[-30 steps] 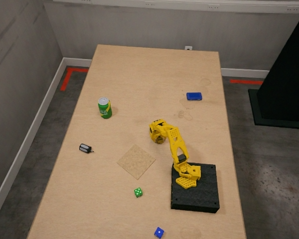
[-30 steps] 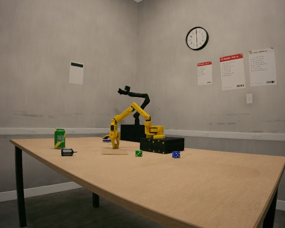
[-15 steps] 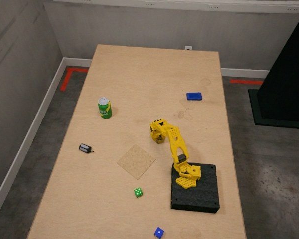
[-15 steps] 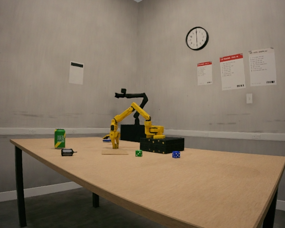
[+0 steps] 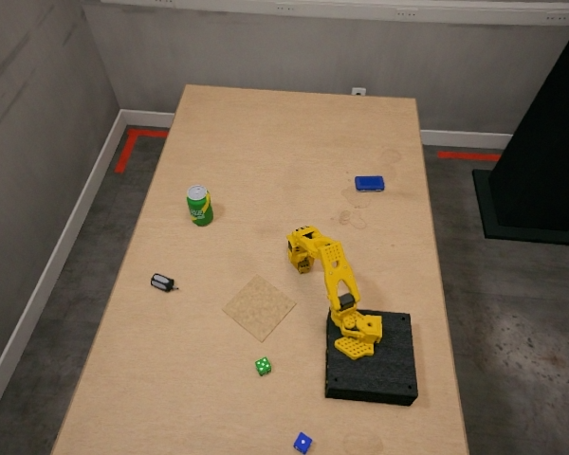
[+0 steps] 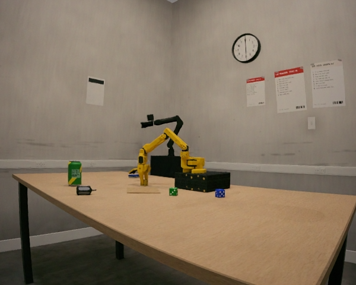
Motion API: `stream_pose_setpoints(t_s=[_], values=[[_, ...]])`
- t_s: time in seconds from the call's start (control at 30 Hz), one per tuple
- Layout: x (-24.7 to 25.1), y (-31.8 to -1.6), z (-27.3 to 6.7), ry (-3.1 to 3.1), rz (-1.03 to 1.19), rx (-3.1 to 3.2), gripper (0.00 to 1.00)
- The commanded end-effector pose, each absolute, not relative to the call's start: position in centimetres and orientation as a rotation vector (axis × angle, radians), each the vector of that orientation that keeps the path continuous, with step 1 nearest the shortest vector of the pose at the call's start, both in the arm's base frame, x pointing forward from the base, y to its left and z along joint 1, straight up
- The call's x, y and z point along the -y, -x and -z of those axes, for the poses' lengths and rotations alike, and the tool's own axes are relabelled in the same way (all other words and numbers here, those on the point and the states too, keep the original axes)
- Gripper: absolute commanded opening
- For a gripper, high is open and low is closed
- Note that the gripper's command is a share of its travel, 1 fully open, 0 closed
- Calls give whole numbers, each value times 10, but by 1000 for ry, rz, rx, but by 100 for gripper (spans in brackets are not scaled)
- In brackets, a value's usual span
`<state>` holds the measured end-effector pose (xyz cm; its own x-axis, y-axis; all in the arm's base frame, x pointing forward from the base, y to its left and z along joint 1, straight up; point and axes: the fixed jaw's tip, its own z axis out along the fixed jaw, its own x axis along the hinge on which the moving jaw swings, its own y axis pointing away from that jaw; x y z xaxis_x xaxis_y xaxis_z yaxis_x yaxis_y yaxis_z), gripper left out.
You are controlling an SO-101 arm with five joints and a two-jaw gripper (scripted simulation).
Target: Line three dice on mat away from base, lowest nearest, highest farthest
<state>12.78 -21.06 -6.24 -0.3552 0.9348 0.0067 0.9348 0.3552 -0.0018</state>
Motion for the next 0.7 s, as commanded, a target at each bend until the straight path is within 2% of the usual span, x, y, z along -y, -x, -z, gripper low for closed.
stream_pose_setpoints(t_s=[0.0,0.43,0.67], values=[[209,-124,65,1772,13,2574,17],[209,-124,65,1772,13,2574,15],[209,-124,65,1772,13,2574,3]])
